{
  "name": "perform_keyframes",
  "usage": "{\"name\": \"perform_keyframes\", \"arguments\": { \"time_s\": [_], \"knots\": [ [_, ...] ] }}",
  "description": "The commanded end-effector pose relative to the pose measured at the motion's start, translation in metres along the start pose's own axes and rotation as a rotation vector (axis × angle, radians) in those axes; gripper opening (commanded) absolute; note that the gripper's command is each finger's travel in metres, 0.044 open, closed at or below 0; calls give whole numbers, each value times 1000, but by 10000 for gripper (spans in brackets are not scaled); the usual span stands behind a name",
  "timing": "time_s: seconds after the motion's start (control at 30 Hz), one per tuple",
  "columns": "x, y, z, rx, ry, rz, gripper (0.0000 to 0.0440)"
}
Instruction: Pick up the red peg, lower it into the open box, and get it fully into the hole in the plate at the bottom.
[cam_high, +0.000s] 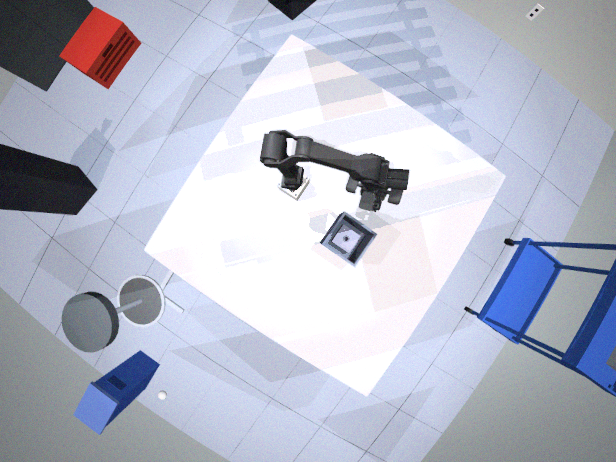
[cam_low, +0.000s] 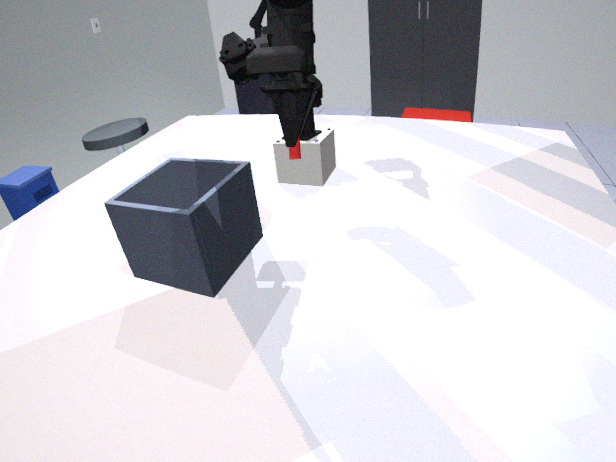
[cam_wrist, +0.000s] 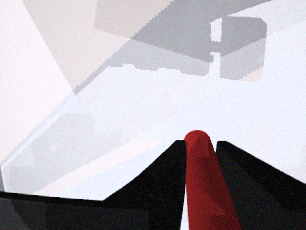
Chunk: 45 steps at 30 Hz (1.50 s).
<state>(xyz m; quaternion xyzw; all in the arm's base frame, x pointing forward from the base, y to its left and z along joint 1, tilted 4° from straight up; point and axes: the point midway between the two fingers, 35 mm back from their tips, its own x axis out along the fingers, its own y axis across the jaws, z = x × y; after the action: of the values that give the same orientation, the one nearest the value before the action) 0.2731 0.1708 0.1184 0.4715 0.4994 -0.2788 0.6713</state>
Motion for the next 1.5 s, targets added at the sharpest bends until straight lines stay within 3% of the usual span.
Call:
{"name": "perform_keyframes", "arguments": {
  "time_s": [0.0,0.7,1.47],
  "knots": [
    [-5,4,19,8,-31,-1,0],
    [-7,-10,102,70,-120,-111,0],
    [14,-35,154,95,-105,-235,1]
  ]
}}
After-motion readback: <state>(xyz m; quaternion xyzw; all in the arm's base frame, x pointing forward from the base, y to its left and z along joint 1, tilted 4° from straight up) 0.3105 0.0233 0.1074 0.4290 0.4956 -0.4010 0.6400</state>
